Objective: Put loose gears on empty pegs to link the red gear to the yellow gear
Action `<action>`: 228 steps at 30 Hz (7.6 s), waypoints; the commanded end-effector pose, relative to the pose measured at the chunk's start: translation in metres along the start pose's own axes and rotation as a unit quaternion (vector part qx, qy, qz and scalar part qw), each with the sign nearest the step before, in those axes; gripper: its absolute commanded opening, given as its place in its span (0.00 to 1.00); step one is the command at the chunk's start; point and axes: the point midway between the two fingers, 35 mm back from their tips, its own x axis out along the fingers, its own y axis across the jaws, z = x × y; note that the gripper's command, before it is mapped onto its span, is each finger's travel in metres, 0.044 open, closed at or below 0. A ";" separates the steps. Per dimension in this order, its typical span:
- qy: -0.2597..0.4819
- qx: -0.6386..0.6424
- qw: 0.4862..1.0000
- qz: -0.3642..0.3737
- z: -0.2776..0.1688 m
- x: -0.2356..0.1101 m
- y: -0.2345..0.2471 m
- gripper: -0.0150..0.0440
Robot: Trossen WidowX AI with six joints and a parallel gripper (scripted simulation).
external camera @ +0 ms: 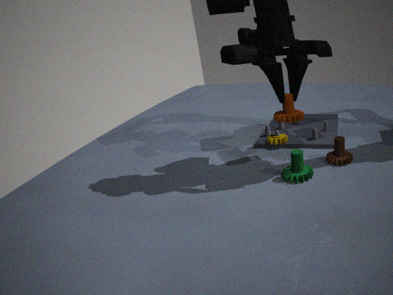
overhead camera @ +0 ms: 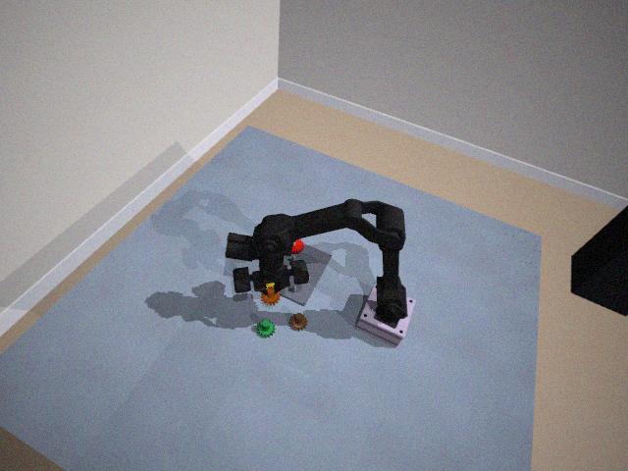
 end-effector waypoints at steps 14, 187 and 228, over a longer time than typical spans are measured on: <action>0.000 0.002 1.000 0.001 -0.003 -0.047 -0.002 0.25; -0.008 -0.074 0.997 -0.005 0.161 0.059 -0.104 0.25; -0.011 -0.031 0.999 -0.008 0.150 0.018 -0.098 0.62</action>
